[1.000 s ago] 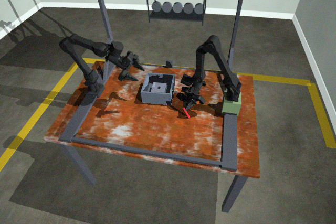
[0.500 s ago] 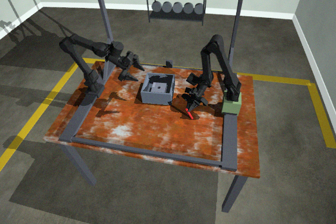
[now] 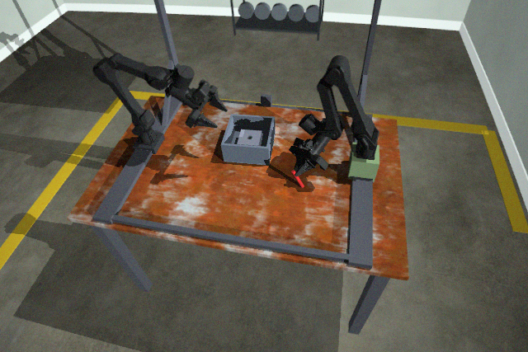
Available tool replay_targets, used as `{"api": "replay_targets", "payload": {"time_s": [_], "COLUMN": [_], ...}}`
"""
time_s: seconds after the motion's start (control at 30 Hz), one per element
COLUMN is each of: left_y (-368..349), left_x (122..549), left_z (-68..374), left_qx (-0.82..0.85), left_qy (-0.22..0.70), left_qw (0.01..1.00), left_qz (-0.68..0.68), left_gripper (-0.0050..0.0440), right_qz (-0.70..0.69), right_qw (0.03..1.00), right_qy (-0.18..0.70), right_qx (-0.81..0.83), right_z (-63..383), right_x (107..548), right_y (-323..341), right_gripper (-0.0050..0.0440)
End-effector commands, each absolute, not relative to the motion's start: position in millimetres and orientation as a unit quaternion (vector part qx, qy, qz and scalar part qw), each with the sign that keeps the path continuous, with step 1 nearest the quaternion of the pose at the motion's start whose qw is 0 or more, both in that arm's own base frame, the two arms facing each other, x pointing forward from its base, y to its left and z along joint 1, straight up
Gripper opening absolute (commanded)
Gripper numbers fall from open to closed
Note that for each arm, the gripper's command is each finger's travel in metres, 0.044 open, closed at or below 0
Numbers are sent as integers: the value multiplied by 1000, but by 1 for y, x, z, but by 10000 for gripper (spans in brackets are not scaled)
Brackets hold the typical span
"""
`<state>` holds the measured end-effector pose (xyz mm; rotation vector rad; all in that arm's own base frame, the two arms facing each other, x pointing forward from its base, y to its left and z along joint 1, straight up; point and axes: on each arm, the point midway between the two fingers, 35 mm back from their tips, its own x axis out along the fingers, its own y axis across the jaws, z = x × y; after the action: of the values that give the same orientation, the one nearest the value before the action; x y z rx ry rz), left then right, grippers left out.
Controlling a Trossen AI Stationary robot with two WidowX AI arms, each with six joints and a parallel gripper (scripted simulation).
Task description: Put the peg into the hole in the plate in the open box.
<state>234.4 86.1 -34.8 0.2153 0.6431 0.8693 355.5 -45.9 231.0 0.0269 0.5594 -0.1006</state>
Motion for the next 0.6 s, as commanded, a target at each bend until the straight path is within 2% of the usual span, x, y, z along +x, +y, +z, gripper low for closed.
{"api": "replay_targets", "payload": {"time_s": [0.0, 0.33, 0.43, 0.57], "left_y": [83, 79, 78, 78], "left_x": [232, 254, 266, 258], "left_z": [-42, -15, 5, -9], "left_qx": [92, 35, 3, 16], "left_qy": [310, 232, 175, 201], "left_qw": [865, 902, 917, 907], "left_qz": [383, 362, 359, 370], "left_gripper": [25, 25, 25, 25], "right_qz": [-50, -50, -50, -50], "right_qw": [963, 963, 963, 963], "right_qy": [264, 264, 264, 264], "right_qx": [13, 13, 13, 13], "right_z": [240, 240, 240, 240], "right_x": [355, 355, 355, 355], "right_y": [-46, -46, -46, -46], "right_gripper": [440, 440, 440, 440]}}
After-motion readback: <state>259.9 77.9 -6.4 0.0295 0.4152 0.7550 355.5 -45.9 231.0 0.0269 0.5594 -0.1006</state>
